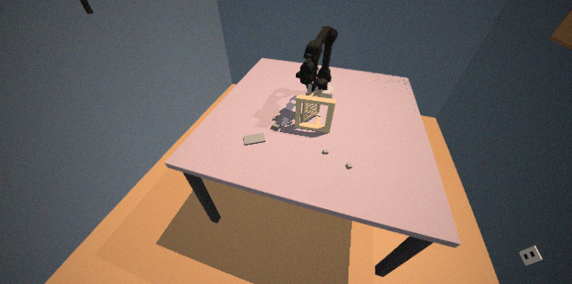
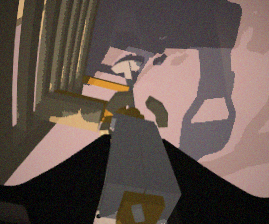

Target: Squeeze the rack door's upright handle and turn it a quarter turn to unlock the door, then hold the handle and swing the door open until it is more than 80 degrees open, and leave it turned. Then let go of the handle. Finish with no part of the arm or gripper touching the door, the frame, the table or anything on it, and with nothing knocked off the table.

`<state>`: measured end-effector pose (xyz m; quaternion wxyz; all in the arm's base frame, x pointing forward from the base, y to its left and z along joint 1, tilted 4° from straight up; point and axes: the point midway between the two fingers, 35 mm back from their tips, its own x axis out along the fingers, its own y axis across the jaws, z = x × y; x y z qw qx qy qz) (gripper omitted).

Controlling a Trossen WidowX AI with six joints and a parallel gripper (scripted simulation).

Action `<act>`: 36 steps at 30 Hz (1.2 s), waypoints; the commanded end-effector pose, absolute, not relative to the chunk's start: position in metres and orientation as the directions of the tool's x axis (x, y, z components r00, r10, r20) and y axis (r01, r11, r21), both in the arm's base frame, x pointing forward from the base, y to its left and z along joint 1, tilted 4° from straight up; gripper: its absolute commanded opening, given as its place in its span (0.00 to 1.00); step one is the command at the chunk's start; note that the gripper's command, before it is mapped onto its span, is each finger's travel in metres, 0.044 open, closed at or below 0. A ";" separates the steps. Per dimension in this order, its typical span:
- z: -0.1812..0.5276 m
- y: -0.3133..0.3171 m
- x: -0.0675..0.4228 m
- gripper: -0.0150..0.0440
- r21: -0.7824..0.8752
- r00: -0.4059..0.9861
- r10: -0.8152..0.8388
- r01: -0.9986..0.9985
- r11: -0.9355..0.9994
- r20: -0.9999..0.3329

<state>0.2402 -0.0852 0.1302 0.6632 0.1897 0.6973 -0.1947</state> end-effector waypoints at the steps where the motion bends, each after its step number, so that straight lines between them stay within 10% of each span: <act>1: 0.130 -0.090 0.240 0.29 -0.015 -0.042 0.005 0.466 0.884 -0.999; 36: 0.130 -0.157 0.240 0.29 0.001 -0.042 0.000 -0.020 1.000 -0.999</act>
